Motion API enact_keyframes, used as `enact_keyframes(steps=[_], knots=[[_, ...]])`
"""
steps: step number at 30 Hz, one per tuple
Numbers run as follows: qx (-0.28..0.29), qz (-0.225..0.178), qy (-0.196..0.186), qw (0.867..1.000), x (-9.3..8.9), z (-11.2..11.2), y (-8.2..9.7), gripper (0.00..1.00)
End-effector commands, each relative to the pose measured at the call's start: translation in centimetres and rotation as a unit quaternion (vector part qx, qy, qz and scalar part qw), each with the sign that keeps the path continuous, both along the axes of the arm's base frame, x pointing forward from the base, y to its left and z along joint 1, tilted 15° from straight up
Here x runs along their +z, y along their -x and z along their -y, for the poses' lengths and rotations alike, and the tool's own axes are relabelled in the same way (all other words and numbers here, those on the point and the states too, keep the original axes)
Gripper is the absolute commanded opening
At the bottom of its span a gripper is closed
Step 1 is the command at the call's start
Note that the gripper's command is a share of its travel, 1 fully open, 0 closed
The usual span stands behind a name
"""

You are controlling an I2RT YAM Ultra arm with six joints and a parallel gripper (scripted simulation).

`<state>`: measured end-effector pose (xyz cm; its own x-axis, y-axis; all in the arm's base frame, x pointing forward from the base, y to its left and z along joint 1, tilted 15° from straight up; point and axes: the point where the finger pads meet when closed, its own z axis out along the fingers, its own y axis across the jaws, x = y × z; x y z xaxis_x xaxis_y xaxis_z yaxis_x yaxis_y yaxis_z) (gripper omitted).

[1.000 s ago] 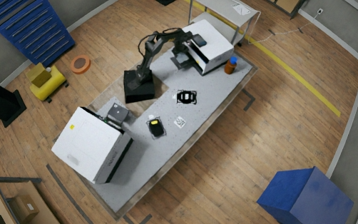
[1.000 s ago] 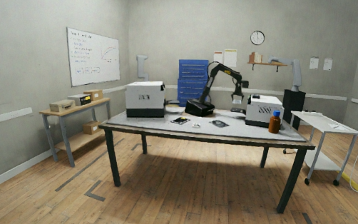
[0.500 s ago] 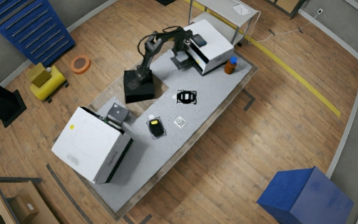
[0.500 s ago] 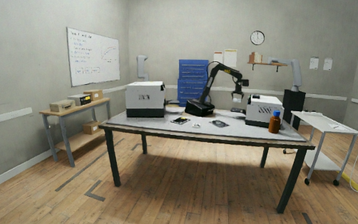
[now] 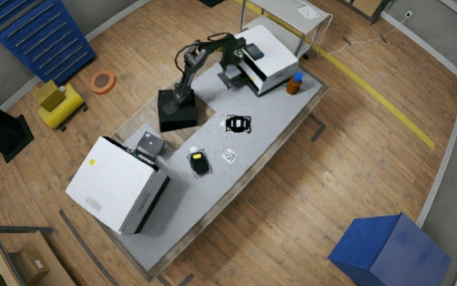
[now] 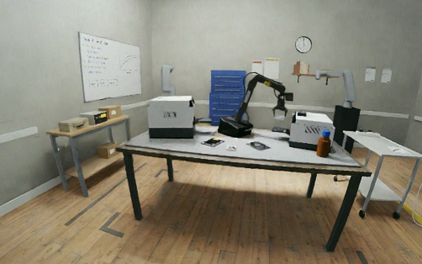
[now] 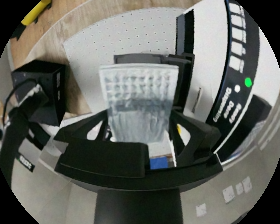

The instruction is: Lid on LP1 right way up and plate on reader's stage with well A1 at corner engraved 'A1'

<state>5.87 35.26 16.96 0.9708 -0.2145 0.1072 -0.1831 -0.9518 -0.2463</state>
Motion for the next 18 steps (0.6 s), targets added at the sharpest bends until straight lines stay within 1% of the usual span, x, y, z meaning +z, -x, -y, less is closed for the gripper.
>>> enact_keyframes(steps=[1,6,8,9,12,14,15,16,18], knots=[[-0.023,-0.002,-0.003,1.0,0.5,0.1,-1.0,0.86],[-0.048,-0.007,-0.003,0.999,0.5,0.2,-2.2,0.86],[-0.048,-0.007,-0.003,0.999,0.5,0.2,-2.2,0.86],[-0.054,-0.007,-0.014,0.998,1.3,0.4,-2.5,0.86],[-0.071,-0.012,0.003,0.997,0.2,0.5,-3.2,0.86],[-0.08,-0.013,0.005,0.997,0.2,0.7,-3.7,0.86],[-0.078,-0.011,-0.007,0.997,1.0,0.9,-4.0,0.86],[-0.073,-0.009,-0.012,0.997,1.3,1.0,-4.2,0.86],[-0.073,-0.007,-0.021,0.997,1.3,0.8,-4.8,0.86]])
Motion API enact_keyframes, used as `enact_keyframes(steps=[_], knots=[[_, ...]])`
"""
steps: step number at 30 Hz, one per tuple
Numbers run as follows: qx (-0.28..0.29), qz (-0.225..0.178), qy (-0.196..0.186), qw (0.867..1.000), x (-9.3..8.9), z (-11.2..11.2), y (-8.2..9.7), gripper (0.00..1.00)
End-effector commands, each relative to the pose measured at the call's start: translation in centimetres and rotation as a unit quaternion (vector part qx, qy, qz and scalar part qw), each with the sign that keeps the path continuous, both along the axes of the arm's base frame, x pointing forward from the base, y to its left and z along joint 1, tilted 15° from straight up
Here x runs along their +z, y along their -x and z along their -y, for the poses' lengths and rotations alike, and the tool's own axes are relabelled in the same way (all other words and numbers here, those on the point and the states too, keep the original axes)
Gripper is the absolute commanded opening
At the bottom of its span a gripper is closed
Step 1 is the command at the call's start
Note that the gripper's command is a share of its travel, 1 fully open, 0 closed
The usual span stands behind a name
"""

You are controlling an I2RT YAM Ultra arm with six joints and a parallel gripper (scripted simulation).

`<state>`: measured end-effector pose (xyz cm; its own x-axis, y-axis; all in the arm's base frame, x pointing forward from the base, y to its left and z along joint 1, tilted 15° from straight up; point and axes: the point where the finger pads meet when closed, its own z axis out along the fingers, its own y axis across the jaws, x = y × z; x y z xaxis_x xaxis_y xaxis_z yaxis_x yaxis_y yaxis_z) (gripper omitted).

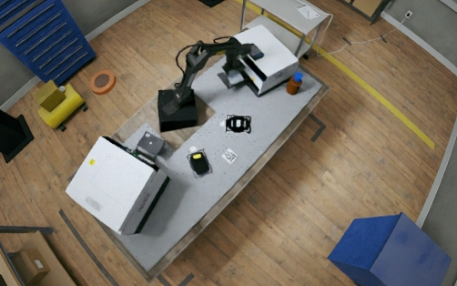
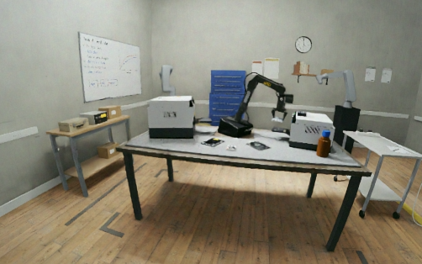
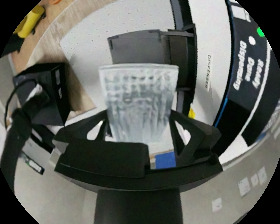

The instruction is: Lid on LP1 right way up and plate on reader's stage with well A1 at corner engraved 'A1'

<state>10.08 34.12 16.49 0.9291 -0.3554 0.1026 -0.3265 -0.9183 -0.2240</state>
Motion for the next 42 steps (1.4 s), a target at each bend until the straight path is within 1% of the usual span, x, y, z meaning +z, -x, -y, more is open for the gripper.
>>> enact_keyframes(steps=[1,5,7,8,10,12,13,15,18,20,21,22,24,28,30,33,34,36,38,39,41,42], knots=[[-0.004,-0.001,-0.026,1.0,1.8,-0.1,-0.8,0.86],[-0.034,-0.011,-0.002,0.999,0.4,0.3,-1.8,0.86],[-0.034,-0.011,-0.002,0.999,0.4,0.3,-1.8,0.86],[-0.04,-0.009,-0.011,0.999,1.0,0.5,-2.0,0.86],[-0.036,-0.007,-0.014,0.999,1.3,0.8,-2.5,0.86],[-0.036,-0.003,-0.026,0.999,1.6,0.6,-3.1,0.86],[-0.036,-0.004,-0.022,0.999,1.1,0.8,-3.3,0.86],[-0.048,-0.009,-0.012,0.999,1.0,1.3,-3.7,0.86],[-0.072,-0.017,0.002,0.997,0.0,1.5,-4.5,0.86],[-0.082,-0.018,0.004,0.996,0.0,1.7,-5.0,0.86],[-0.075,-0.017,0.003,0.997,0.1,1.9,-5.2,0.86],[-0.074,-0.012,-0.009,0.997,0.8,2.0,-5.4,0.86],[-0.074,-0.012,-0.009,0.997,0.8,2.0,-5.4,0.86],[-0.104,-0.022,0.006,0.994,-0.2,2.5,-6.4,0.86],[-0.116,-0.024,0.007,0.993,-0.3,2.8,-6.8,0.86],[-0.112,-0.017,-0.008,0.993,0.8,3.3,-7.5,0.86],[-0.112,-0.016,-0.01,0.993,0.6,3.3,-7.8,0.86],[-0.112,-0.019,-0.002,0.993,-0.3,3.9,-8.1,0.86],[-0.124,-0.02,-0.003,0.992,0.4,4.2,-8.5,0.86],[-0.129,-0.022,-0.001,0.991,0.3,4.2,-8.8,0.86],[-0.129,-0.022,-0.001,0.991,0.3,4.2,-8.8,0.86],[-0.141,-0.025,0.003,0.99,0.0,4.3,-9.1,0.86]])
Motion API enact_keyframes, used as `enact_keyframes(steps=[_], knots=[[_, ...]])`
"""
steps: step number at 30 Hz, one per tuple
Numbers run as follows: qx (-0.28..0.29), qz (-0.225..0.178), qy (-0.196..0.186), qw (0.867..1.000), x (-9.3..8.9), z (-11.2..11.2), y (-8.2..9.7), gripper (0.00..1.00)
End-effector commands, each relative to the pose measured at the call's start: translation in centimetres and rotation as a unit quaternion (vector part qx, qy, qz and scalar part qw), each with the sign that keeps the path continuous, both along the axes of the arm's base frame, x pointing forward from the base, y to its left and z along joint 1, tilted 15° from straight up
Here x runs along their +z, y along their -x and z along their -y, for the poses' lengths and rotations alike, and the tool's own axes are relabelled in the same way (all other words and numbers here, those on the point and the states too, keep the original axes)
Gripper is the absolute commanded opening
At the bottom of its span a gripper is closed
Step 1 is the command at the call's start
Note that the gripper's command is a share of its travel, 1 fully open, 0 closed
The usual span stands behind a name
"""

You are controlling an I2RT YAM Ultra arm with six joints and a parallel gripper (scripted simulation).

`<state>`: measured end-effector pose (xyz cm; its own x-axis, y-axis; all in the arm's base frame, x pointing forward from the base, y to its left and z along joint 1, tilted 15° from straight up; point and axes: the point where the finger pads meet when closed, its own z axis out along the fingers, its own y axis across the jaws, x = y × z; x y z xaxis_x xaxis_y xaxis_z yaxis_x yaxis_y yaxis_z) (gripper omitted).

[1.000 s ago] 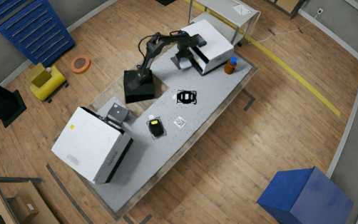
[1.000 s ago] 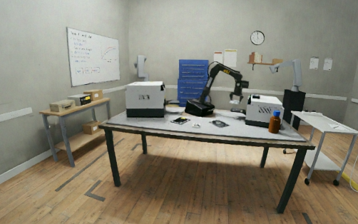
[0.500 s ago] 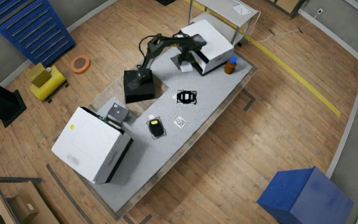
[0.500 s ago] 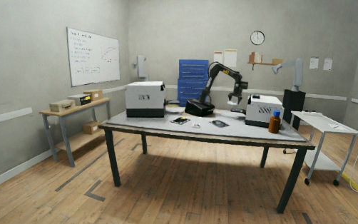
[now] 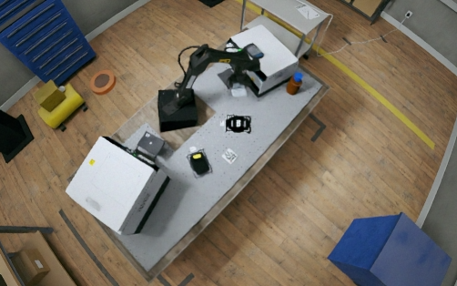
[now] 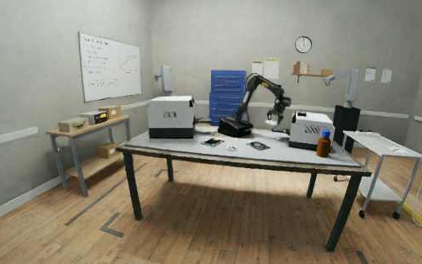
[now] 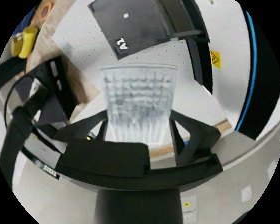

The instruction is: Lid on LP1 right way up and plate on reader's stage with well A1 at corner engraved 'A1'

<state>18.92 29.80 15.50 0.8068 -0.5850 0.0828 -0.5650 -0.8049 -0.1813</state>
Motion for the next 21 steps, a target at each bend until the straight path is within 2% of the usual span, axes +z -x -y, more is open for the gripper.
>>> enact_keyframes(steps=[1,3,5,11,16,17,19,21], knots=[[-0.016,-0.008,-0.008,1.0,0.6,0.1,-0.5,0.86],[-0.025,-0.011,-0.004,1.0,0.3,0.3,-0.9,0.86],[-0.018,-0.006,-0.011,1.0,0.8,0.8,-1.3,0.86],[-0.047,-0.019,0.004,0.999,-0.4,1.9,-2.4,0.86],[-0.064,-0.018,-0.001,0.998,-0.1,2.2,-3.2,0.86],[-0.056,-0.011,-0.01,0.998,0.7,2.7,-3.2,0.86],[-0.057,-0.014,-0.005,0.998,-0.1,3.2,-3.4,0.86],[-0.062,-0.017,-0.003,0.998,0.0,3.7,-3.7,0.86]])
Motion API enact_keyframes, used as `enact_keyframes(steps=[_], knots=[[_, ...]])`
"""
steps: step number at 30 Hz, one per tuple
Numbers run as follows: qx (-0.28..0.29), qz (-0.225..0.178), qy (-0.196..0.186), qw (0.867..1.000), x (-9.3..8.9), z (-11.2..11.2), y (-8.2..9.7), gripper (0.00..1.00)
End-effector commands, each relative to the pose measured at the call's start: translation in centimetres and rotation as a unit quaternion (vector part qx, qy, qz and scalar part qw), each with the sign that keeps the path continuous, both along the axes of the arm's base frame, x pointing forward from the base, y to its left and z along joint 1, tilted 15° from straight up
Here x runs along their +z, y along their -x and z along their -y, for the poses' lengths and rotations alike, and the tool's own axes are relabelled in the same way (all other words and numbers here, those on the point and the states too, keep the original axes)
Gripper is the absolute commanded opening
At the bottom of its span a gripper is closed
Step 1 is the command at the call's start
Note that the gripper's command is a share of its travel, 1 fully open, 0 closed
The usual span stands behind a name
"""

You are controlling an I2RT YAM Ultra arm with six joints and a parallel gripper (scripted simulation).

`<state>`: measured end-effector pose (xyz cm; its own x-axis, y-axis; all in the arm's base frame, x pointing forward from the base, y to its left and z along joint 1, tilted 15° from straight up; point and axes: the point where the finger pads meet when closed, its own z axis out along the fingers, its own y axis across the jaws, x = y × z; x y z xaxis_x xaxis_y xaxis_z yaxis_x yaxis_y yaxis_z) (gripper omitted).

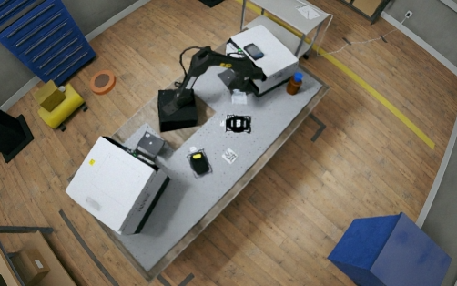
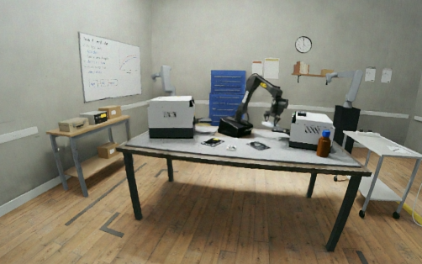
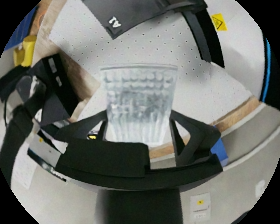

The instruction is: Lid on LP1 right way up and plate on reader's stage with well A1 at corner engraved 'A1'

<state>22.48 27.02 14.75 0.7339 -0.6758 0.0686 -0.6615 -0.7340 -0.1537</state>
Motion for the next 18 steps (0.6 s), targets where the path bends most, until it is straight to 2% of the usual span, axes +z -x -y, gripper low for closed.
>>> enact_keyframes(steps=[1,3,6,7,10,18], knots=[[-0.009,0.003,-0.015,1.0,1.3,0.8,-0.6,0.86],[-0.025,0.002,-0.018,1.0,1.4,0.9,-1.2,0.86],[-0.043,-0.01,-0.007,0.999,0.5,1.4,-1.8,0.86],[-0.036,-0.007,-0.009,0.999,0.7,1.6,-2.0,0.86],[-0.036,-0.01,-0.005,0.999,-0.1,2.5,-2.2,0.86],[-0.077,-0.016,-0.005,0.997,0.1,3.4,-3.6,0.86]])
